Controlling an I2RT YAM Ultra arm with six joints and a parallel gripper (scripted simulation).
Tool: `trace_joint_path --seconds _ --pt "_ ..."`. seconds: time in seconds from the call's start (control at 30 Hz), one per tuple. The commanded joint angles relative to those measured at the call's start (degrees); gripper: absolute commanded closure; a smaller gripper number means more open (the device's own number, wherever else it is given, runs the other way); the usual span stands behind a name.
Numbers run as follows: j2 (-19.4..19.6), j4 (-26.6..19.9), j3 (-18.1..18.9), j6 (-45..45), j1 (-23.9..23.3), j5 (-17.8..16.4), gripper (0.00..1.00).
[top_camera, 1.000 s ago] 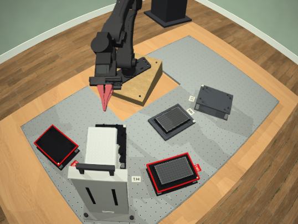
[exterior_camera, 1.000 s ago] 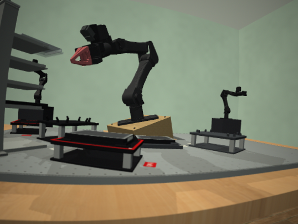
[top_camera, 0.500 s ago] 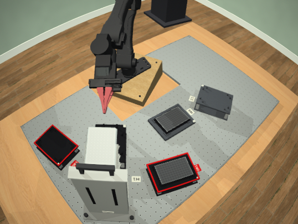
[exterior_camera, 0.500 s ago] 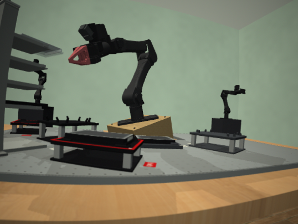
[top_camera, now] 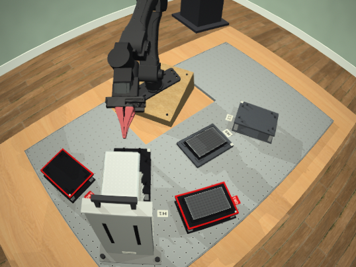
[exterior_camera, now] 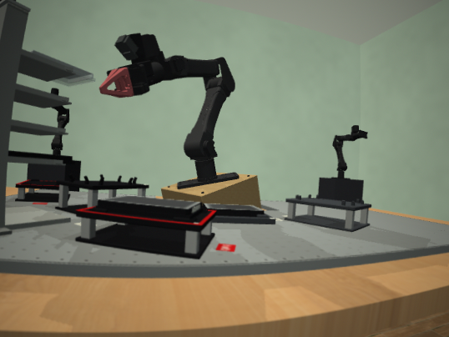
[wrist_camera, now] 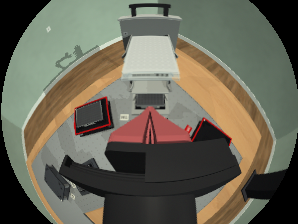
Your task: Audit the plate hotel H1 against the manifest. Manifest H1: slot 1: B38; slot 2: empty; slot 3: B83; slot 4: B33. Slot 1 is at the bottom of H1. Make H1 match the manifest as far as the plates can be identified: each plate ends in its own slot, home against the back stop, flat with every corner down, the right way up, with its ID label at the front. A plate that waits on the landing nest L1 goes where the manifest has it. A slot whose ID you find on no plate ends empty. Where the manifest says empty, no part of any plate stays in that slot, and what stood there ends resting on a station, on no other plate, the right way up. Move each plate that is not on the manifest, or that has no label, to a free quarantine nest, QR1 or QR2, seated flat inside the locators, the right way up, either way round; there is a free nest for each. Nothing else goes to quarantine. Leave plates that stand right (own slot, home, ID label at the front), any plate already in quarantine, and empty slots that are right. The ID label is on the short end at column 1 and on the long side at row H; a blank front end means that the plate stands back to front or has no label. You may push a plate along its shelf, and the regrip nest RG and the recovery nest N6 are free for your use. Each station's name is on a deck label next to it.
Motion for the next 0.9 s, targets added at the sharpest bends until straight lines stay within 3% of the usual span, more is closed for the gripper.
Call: trace_joint_path --seconds 0.0,0.87 --pt "0.0 0.3 0.7 0.1 0.2 0.0 1.00" --pt "3.7 1.9 2.9 0.3 1.1 0.9 1.00"
